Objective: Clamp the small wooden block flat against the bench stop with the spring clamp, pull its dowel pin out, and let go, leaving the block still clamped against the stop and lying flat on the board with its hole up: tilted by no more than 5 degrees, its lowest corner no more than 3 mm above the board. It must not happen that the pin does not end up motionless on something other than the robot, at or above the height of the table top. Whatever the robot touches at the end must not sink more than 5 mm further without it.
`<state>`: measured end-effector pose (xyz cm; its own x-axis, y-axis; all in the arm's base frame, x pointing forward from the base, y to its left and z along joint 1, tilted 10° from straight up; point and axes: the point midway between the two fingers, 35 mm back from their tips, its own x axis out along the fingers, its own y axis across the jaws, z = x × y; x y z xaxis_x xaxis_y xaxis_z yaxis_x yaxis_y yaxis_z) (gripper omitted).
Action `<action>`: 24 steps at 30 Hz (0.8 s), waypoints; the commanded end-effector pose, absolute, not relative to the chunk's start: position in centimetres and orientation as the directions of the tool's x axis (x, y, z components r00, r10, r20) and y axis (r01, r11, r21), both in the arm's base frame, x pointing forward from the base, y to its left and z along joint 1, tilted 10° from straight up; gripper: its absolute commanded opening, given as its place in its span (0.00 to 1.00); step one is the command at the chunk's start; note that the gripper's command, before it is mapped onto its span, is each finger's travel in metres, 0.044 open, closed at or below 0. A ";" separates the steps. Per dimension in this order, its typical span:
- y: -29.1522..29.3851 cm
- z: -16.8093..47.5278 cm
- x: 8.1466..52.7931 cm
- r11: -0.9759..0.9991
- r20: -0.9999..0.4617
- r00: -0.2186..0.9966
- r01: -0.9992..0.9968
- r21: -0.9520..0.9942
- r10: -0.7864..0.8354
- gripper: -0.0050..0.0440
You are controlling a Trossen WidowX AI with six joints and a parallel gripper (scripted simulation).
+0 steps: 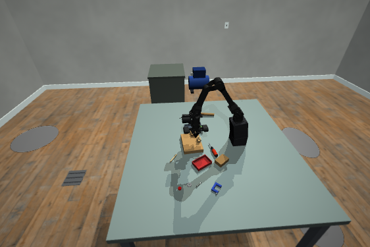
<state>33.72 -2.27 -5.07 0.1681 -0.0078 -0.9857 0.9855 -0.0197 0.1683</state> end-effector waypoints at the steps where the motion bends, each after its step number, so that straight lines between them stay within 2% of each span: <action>1: -2.3 -3.7 33.7 -0.020 -0.984 0.177 0.984 0.177 -0.011 0.10; 21: -2.3 -2.5 33.3 -0.020 -0.986 0.166 0.986 0.167 -0.008 0.10; 24: -2.4 -2.4 33.3 -0.020 -0.986 0.166 0.986 0.167 -0.008 0.16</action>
<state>33.30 -2.27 -2.46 0.1666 -0.0078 -0.9860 0.9858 -0.0206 0.1668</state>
